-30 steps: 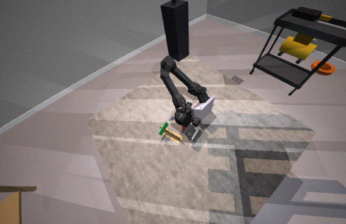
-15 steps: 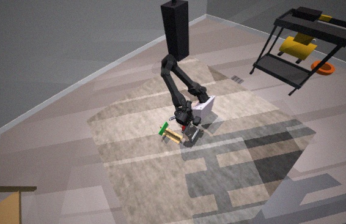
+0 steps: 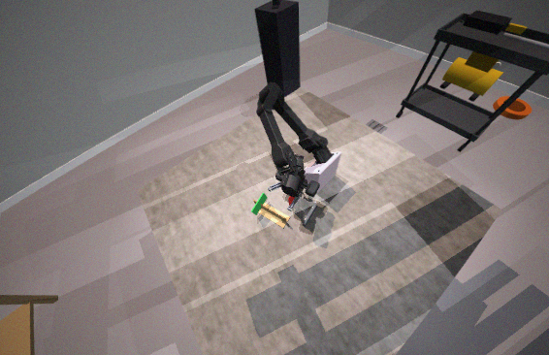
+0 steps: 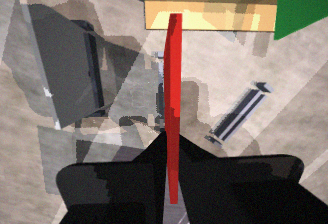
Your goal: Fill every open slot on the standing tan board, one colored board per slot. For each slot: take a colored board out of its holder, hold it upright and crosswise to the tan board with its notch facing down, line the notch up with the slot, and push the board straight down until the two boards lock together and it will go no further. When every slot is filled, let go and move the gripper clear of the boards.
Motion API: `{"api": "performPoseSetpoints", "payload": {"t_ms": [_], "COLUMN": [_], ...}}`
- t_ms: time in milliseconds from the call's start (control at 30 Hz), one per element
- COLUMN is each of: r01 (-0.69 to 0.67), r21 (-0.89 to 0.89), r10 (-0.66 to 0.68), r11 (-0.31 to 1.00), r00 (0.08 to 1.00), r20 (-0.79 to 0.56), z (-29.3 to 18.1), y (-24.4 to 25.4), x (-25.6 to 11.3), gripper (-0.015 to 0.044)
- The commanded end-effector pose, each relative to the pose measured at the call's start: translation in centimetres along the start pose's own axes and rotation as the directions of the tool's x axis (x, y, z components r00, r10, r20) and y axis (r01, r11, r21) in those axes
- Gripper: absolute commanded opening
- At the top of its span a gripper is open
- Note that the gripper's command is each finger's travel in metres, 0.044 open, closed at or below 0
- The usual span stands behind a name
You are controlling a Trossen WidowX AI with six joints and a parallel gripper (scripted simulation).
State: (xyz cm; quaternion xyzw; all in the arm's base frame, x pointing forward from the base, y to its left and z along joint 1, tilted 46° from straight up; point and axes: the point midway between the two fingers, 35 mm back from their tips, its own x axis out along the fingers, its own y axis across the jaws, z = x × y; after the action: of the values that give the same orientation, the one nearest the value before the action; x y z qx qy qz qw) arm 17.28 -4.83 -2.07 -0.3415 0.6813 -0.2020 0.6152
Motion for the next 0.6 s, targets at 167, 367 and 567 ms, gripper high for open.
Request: {"api": "performPoseSetpoints", "payload": {"t_ms": [167, 367, 567], "r01": [-0.004, -0.004, -0.005], "r21": [0.006, 0.006, 0.006], "r10": [0.004, 0.004, 0.005], "r11": [1.0, 1.0, 1.0], "r00": [1.0, 1.0, 1.0], "r20": [0.005, 0.005, 0.005], "z": [0.1, 0.1, 0.1], "y": [0.0, 0.0, 0.0], "x": [-2.2, -3.6, -5.1], "gripper": [0.0, 0.0, 0.0]}}
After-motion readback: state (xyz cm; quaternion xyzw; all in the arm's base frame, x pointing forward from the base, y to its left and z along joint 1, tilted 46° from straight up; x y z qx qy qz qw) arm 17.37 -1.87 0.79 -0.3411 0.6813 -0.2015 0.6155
